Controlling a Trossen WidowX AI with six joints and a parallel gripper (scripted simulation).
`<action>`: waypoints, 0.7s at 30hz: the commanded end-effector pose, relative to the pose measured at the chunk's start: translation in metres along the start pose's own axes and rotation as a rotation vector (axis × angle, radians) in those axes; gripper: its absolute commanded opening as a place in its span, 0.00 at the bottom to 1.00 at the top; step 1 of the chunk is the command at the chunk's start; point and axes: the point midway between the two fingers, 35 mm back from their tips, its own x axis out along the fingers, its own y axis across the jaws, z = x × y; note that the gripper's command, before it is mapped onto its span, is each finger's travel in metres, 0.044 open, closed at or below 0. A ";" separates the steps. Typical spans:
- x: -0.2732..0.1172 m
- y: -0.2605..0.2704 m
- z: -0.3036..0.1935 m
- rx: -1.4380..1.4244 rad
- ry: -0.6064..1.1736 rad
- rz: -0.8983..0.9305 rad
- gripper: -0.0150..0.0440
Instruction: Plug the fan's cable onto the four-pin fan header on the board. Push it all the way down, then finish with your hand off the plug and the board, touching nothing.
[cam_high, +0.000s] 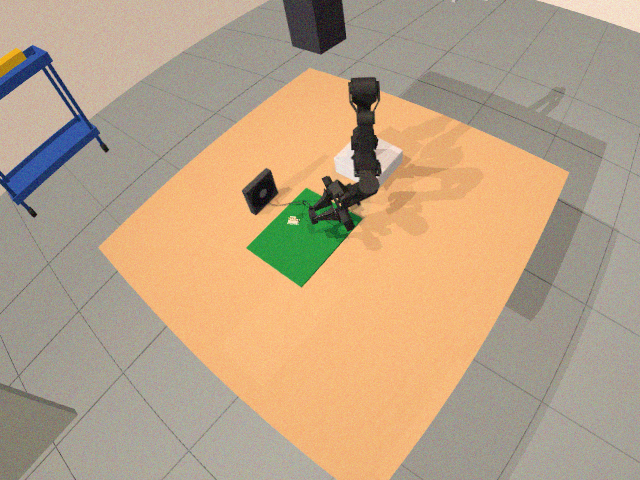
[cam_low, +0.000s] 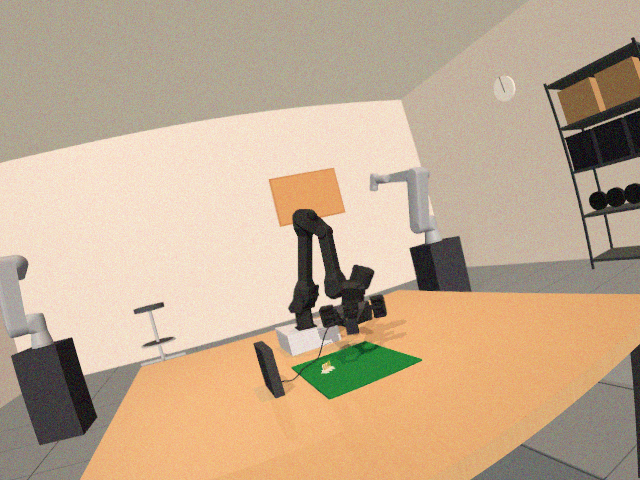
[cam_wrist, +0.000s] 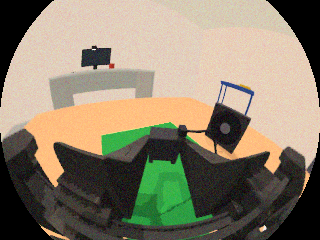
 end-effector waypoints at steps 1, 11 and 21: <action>0.001 -0.001 -0.005 -0.004 0.001 -0.004 0.25; 0.002 -0.001 -0.012 -0.004 0.002 -0.004 0.25; 0.004 -0.001 -0.020 -0.004 0.002 -0.004 0.25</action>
